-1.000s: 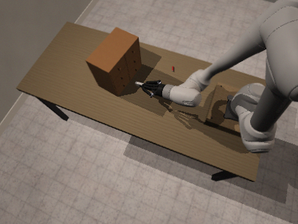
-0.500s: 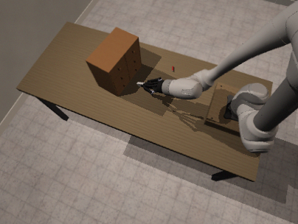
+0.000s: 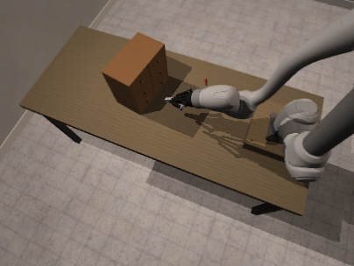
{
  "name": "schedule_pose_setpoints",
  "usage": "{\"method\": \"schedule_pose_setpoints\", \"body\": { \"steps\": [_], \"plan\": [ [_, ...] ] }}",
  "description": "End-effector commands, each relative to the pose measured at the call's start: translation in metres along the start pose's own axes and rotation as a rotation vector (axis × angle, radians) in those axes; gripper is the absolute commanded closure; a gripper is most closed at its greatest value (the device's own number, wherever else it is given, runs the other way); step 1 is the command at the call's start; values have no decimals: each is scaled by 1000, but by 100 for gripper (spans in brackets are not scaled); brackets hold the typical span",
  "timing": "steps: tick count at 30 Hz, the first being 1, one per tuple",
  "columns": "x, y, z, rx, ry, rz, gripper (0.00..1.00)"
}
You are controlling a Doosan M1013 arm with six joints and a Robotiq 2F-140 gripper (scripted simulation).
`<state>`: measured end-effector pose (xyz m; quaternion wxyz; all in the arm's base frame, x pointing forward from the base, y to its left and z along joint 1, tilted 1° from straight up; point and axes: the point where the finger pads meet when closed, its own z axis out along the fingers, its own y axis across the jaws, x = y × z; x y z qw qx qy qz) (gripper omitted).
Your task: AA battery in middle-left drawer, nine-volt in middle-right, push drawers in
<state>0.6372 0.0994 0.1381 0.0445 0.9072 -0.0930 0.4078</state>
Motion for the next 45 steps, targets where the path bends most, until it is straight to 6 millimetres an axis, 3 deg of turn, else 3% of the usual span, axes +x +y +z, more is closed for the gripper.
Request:
{"method": "schedule_pose_setpoints", "body": {
  "steps": [1, 15, 37, 45],
  "plan": [
    [1, 1, -6, -24, -80, -4, 100],
    [2, 1, -23, -24, -233, -2, 100],
    [5, -1, -79, -23, -707, 3, 100],
    [5, -1, -89, -23, -796, 4, 100]
  ]
}}
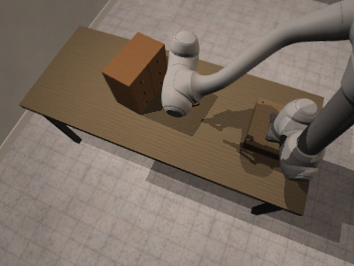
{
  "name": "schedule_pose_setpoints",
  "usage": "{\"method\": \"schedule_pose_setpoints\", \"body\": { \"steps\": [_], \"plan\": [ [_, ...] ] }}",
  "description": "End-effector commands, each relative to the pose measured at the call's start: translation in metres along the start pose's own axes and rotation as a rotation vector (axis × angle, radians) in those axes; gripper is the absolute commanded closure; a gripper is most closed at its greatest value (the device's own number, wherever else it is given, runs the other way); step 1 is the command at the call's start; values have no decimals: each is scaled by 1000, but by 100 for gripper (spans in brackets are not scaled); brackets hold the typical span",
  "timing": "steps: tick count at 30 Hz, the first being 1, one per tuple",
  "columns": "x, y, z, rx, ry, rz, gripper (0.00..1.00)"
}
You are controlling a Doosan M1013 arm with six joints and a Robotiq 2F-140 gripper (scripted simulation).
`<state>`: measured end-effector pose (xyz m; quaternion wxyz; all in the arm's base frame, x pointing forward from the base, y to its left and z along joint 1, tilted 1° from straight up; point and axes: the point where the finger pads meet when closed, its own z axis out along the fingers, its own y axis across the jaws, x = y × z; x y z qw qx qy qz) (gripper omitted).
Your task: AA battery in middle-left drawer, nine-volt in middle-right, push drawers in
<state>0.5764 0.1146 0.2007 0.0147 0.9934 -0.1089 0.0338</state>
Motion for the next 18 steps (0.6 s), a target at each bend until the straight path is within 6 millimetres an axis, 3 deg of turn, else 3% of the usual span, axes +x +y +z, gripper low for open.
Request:
{"method": "schedule_pose_setpoints", "body": {
  "steps": [1, 18],
  "plan": [
    [-1, 1, -1, -1, -31, 0, 100],
    [-5, 1, -5, -1, -76, 0, 100]
  ]
}}
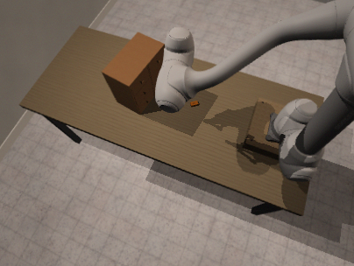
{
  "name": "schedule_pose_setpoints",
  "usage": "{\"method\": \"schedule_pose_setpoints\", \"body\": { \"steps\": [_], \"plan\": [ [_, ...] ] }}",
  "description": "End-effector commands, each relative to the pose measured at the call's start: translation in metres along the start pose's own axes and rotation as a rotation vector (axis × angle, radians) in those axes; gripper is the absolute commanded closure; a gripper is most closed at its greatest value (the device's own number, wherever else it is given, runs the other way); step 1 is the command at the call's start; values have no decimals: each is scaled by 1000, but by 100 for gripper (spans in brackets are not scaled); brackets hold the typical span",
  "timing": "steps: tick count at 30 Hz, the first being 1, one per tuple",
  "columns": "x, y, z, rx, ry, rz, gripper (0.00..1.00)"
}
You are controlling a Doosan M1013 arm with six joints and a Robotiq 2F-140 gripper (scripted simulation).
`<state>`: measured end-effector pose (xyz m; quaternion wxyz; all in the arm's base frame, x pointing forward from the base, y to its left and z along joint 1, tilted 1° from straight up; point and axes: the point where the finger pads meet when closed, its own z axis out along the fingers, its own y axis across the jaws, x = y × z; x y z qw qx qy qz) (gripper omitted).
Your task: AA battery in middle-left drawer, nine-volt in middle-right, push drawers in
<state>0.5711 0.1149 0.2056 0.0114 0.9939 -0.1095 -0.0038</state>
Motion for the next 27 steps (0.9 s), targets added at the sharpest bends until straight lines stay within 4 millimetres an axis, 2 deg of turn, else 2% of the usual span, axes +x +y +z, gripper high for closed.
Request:
{"method": "schedule_pose_setpoints", "body": {
  "steps": [1, 8, 9, 11, 12, 13, 16, 18, 20, 21, 22, 27],
  "plan": [
    [0, 0, 0, 0, 0, 0, 100],
    [0, 1, 0, 0, 0, 0, 100],
    [2, 9, 0, 0, 0, 0, 100],
    [10, 51, 0, 0, 0, 0, 100],
    [10, 51, 0, 0, 0, 0, 100],
    [13, 81, 1, 0, 0, 0, 100],
    [13, 81, 1, 0, 0, 0, 100],
    [15, 135, 2, 0, 0, 0, 100],
    [15, 135, 2, 0, 0, 0, 100],
    [14, 151, 2, 0, 0, 0, 100],
    [14, 159, 2, 0, 0, 0, 100],
    [14, 160, 2, 0, 1, 0, 100]
  ]
}}
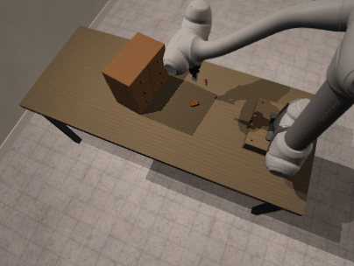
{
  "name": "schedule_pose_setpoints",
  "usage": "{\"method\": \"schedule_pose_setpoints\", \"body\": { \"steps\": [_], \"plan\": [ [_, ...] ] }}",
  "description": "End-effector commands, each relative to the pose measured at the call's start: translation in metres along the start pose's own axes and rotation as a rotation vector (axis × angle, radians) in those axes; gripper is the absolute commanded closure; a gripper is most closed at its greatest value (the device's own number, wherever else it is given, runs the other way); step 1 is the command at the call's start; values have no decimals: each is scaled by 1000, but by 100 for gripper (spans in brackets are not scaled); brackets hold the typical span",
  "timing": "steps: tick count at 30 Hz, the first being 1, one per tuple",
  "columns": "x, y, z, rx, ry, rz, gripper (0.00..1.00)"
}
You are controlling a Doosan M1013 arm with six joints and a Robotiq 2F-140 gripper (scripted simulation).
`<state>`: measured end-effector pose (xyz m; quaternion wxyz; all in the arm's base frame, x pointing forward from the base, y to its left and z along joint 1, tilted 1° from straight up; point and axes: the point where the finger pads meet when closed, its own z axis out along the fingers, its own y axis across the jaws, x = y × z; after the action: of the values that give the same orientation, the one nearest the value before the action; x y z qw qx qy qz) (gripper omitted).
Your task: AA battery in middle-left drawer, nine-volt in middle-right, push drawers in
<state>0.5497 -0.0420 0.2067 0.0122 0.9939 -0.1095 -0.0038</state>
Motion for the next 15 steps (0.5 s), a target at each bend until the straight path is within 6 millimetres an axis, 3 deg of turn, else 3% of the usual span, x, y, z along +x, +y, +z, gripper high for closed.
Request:
{"method": "schedule_pose_setpoints", "body": {
  "steps": [1, 15],
  "plan": [
    [1, 3, 0, 1, 1, 0, 100],
    [5, 3, 4, 1, 49, 0, 100]
  ]
}}
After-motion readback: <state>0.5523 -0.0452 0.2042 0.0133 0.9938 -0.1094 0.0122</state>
